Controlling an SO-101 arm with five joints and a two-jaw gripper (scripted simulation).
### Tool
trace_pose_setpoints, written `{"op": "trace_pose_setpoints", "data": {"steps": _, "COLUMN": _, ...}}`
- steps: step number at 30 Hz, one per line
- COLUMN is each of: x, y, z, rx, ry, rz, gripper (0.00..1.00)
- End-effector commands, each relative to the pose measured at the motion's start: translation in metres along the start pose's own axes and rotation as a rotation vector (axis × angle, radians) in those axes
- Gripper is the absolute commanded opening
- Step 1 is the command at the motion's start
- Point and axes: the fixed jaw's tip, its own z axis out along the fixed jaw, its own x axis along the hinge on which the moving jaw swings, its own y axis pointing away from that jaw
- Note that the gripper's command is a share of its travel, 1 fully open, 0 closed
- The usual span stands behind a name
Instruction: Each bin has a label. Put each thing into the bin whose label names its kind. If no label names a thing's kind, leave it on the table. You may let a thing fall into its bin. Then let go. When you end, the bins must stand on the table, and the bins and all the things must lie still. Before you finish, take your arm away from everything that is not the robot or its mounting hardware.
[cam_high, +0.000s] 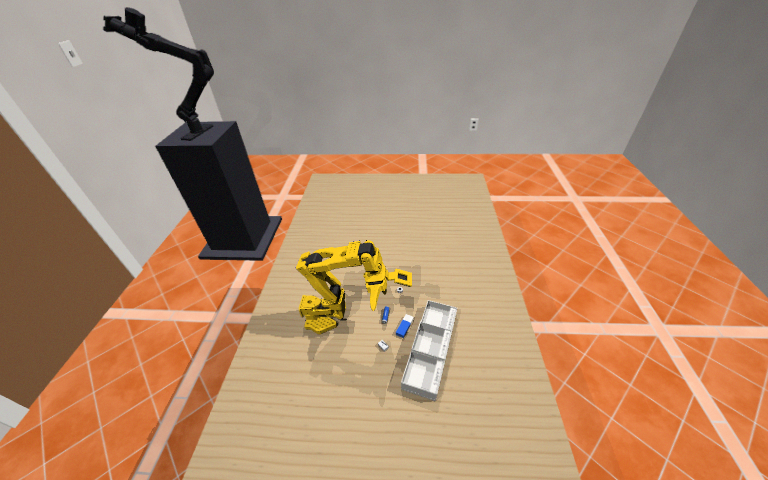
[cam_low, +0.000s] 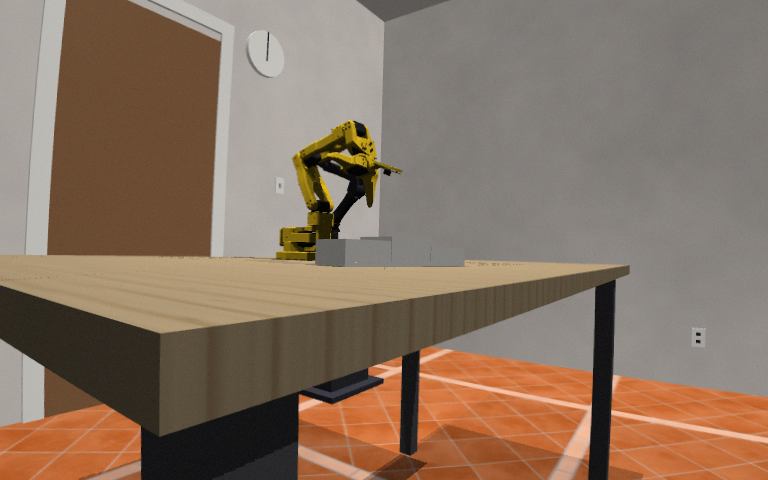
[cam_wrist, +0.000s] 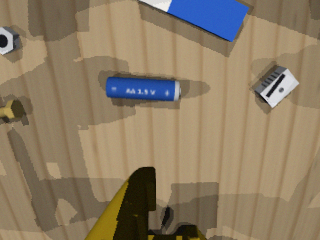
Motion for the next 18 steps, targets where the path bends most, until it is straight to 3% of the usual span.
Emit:
{"op": "trace_pose_setpoints", "data": {"steps": 1, "x": -0.0049, "y": 0.0009, "z": -0.0055, "rx": -0.001, "ry": -0.033, "rz": 0.006, "gripper": 1.0}}
{"op": "trace_pose_setpoints", "data": {"steps": 18, "x": -0.0089, "y": -0.0016, "z": -0.0066, "rx": 0.003, "ry": -0.045, "rz": 0.011, "gripper": 1.0}}
